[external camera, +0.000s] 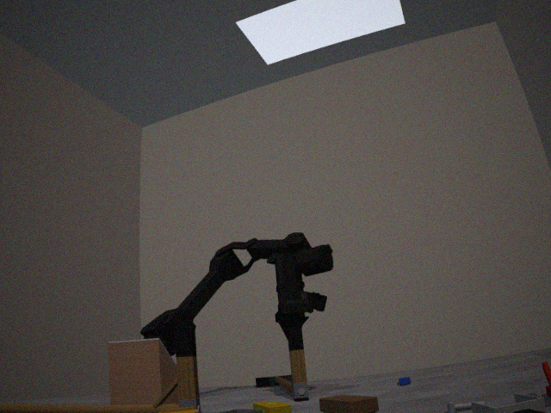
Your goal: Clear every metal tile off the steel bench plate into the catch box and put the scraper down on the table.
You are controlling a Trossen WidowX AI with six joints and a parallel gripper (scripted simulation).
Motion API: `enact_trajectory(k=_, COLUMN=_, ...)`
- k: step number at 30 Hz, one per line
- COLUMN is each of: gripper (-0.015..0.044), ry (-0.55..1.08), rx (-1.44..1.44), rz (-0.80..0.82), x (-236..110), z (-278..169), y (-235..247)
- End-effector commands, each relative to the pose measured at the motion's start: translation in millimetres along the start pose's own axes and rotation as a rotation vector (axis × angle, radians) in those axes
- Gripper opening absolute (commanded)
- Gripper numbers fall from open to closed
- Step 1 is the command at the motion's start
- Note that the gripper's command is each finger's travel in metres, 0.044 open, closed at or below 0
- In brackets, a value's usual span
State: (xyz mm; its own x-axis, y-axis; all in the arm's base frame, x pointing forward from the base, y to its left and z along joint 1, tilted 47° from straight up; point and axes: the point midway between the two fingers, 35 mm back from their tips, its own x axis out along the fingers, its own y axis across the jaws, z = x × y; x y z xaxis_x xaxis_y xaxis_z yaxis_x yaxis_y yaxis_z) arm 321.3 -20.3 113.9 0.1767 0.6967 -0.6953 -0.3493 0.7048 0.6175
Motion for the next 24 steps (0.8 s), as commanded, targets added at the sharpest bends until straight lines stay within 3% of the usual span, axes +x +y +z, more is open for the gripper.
enact_trajectory(k=1, gripper=0.0, ry=-0.003, rx=0.005, rz=0.005, x=9, z=-1, y=2)
enact_trajectory(k=24, gripper=0.0, ry=-0.004, rx=0.005, rz=0.006, x=20, z=0, y=-12)
